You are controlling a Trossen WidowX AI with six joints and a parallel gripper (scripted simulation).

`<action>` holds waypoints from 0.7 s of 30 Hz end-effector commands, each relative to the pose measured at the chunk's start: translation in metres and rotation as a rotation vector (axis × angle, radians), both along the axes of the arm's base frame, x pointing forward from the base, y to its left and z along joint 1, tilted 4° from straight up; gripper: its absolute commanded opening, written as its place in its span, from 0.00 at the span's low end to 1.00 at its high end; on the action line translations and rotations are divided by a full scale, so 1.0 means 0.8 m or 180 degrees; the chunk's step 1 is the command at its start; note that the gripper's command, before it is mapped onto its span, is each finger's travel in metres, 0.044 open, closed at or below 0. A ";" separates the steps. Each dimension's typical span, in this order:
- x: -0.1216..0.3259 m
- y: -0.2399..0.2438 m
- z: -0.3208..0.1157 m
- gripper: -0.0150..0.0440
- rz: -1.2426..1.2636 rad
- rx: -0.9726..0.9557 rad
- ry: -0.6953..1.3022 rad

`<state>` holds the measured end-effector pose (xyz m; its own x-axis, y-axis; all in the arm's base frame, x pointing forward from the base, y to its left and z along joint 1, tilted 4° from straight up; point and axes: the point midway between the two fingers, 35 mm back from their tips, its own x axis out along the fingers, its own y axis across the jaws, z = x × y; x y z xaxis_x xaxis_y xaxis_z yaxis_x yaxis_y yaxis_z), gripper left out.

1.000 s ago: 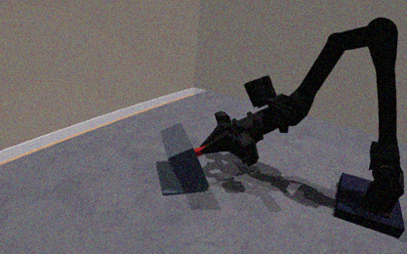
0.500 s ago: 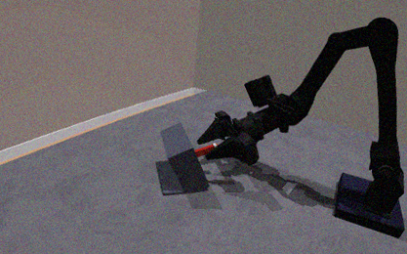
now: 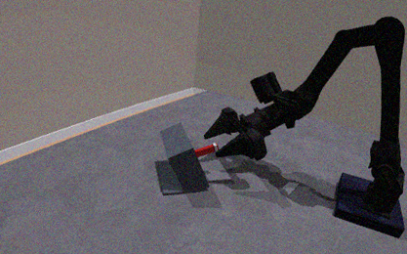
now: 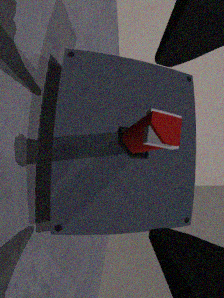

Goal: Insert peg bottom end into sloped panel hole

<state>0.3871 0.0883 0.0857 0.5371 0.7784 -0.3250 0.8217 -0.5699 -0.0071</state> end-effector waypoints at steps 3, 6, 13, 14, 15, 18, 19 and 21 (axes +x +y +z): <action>-0.008 -0.012 0.003 1.00 0.0015 -0.0008 0.0004; -0.011 -0.017 0.005 1.00 0.0017 -0.0011 0.0004; -0.017 -0.029 0.008 1.00 0.0019 -0.0015 0.0002; -0.018 -0.031 0.009 1.00 0.0019 -0.0015 0.0002; -0.019 -0.033 0.009 1.00 0.0019 -0.0015 0.0002; -0.022 -0.038 0.011 1.00 0.0019 -0.0015 0.0000; -0.023 -0.039 0.011 1.00 0.0019 -0.0014 -0.0001; -0.025 -0.043 0.012 1.00 0.0018 -0.0013 -0.0002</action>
